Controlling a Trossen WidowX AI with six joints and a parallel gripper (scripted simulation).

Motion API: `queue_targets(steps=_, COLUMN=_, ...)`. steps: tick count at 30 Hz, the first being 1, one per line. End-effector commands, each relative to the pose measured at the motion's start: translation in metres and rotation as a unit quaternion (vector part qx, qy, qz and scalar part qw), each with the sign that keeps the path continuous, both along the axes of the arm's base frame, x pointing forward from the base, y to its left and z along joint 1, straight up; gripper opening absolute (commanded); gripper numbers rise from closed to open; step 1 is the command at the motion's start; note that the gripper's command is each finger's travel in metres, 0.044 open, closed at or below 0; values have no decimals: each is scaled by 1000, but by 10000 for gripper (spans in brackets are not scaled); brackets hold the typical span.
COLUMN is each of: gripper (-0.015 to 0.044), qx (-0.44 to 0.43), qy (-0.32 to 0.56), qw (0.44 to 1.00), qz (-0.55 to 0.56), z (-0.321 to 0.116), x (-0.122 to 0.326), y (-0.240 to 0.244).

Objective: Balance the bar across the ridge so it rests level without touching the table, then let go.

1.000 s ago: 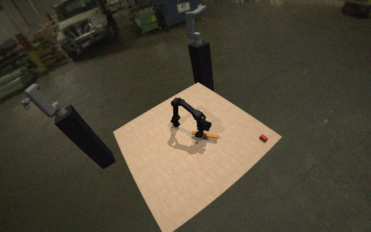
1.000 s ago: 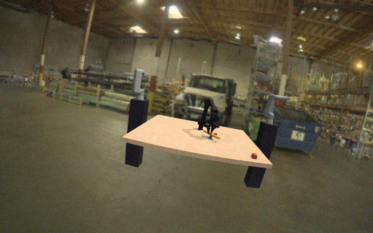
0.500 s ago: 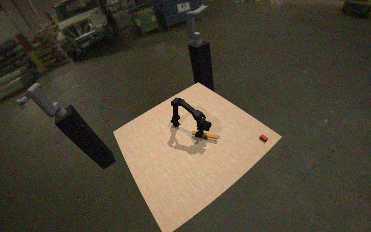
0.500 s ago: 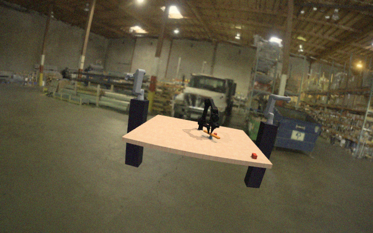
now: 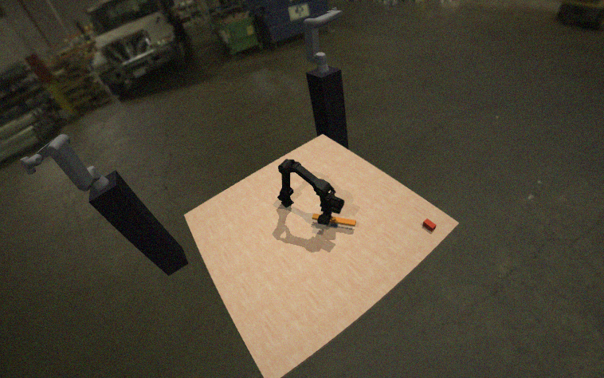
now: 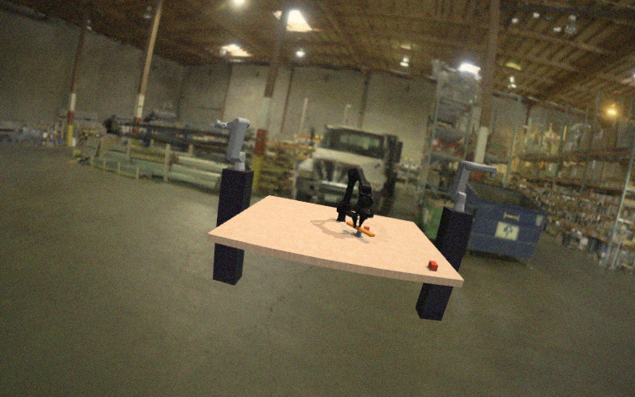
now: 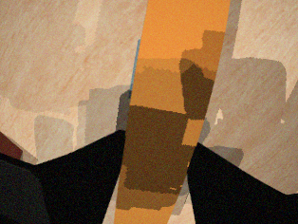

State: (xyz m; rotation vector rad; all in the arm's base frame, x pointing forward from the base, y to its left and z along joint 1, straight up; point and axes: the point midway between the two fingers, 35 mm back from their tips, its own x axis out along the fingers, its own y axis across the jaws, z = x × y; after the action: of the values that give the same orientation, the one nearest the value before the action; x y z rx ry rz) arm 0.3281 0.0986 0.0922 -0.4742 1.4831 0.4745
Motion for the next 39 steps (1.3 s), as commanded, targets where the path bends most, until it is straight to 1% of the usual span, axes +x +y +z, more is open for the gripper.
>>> queue_targets(steps=1, gripper=26, qx=0, qy=0, qw=1000, qz=0, z=0, x=0, y=0)
queue_targets(steps=6, gripper=158, qx=0, qy=0, qw=1000, qz=0, z=0, x=0, y=0)
queue_targets(steps=7, gripper=167, qx=0, qy=0, qw=1000, qz=0, z=0, x=0, y=0)
queue_targets(steps=39, gripper=171, qx=0, qy=0, qw=1000, qz=0, z=0, x=0, y=0)
